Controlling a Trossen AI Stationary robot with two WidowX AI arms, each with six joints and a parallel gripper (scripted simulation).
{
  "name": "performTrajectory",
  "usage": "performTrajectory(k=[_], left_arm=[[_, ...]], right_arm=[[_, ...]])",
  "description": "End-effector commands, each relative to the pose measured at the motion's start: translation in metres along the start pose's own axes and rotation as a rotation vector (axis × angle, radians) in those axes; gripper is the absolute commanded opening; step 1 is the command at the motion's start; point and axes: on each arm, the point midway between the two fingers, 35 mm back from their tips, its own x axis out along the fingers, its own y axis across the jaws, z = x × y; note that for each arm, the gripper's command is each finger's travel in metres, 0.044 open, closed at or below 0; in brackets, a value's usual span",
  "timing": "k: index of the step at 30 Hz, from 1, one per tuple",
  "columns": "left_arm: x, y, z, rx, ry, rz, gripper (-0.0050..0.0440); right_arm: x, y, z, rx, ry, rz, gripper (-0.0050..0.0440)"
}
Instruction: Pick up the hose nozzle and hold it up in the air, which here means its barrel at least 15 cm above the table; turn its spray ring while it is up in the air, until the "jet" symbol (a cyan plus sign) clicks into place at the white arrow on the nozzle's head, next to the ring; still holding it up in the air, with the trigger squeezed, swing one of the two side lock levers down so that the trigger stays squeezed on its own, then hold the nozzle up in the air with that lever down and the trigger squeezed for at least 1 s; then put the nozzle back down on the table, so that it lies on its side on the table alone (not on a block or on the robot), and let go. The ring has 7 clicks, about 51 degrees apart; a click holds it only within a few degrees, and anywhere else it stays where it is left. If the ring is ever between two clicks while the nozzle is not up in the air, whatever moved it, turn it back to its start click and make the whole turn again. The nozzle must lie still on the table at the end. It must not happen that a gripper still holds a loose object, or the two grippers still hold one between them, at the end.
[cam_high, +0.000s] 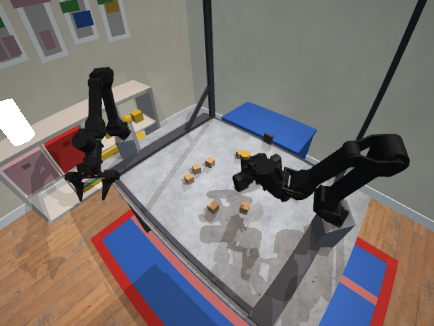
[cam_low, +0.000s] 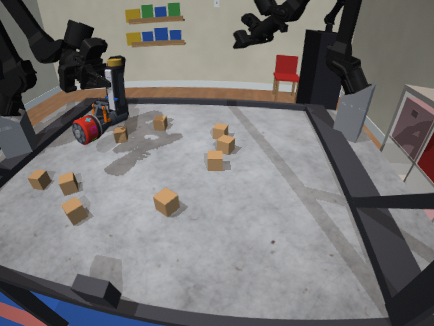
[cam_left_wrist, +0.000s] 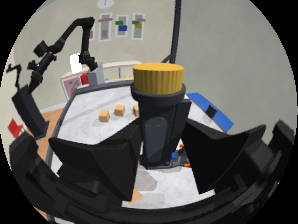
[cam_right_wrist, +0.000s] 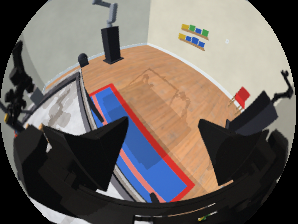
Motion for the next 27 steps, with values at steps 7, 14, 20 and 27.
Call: performTrajectory(k=[7,14,20,27], left_arm=[[0.01,0.02,0.044,0.004,-0.06,0.166,0.0169],[0.011,0.021,0.047,0.001,-0.062,0.18,0.0169],[0.017,0.032,0.063,-0.021,-0.075,0.283,0.0169],[0.024,0.043,0.08,-0.046,-0.082,0.398,0.0169]], right_arm=[[-0.002,0.0,0.009,0.003,-0.025,-0.001,0.0406],[-0.002,0.0,0.009,0.003,-0.025,-0.001,0.0406],[-0.002,0.0,0.009,0.003,-0.025,-0.001,0.0406],[-0.002,0.0,0.009,0.003,-0.025,-0.001,0.0406]])
